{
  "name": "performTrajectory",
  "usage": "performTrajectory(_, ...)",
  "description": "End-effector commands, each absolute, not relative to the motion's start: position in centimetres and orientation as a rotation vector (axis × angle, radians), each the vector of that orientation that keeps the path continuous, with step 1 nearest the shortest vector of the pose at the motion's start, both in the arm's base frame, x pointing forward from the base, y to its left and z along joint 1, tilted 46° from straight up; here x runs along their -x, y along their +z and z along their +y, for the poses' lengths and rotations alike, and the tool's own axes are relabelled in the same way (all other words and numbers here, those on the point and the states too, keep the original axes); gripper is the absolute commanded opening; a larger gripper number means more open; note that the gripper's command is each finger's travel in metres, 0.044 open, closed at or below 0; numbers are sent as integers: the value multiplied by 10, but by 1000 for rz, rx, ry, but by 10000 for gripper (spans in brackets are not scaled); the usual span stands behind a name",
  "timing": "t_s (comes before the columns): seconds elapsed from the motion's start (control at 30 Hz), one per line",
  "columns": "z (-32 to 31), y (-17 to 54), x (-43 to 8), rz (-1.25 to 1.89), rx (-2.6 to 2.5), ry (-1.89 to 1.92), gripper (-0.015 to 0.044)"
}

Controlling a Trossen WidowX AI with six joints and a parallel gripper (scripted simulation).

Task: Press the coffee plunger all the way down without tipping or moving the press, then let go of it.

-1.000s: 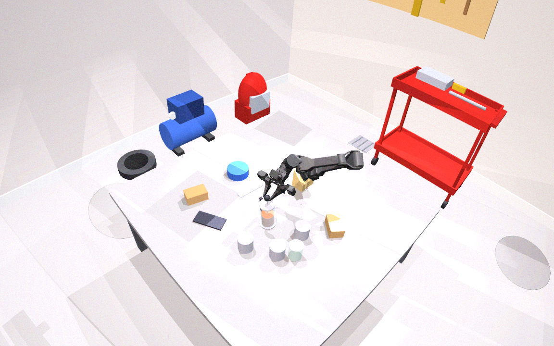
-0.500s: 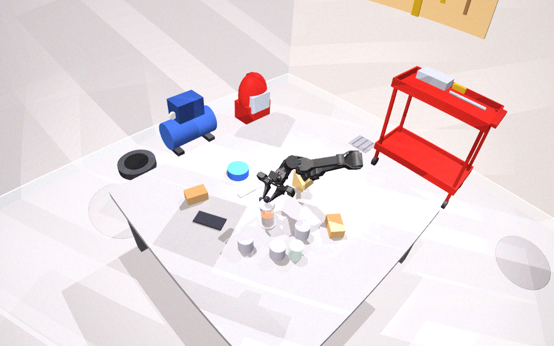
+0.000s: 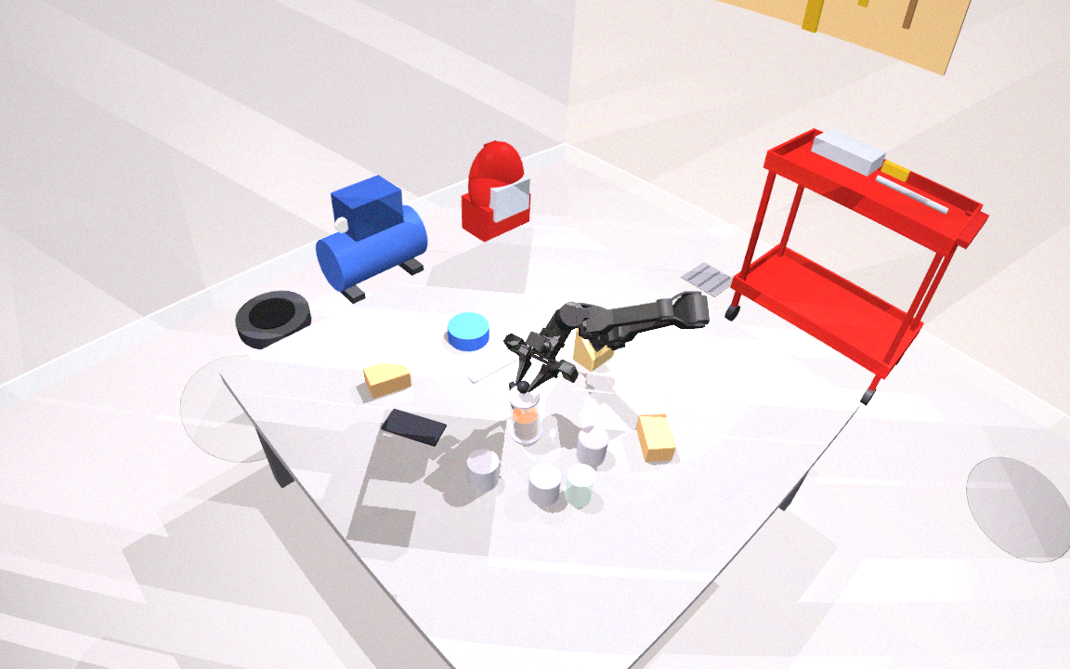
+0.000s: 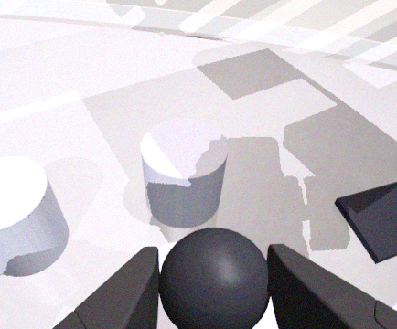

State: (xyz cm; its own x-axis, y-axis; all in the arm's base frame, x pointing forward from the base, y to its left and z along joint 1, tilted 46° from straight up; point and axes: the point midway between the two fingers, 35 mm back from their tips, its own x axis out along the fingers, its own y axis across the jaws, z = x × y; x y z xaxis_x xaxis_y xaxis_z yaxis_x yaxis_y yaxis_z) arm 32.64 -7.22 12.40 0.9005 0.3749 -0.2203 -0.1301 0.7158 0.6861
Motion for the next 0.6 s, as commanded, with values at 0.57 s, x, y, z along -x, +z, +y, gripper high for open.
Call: performTrajectory(0.57, -72, 124, -327, 361, -724, 287, 199)
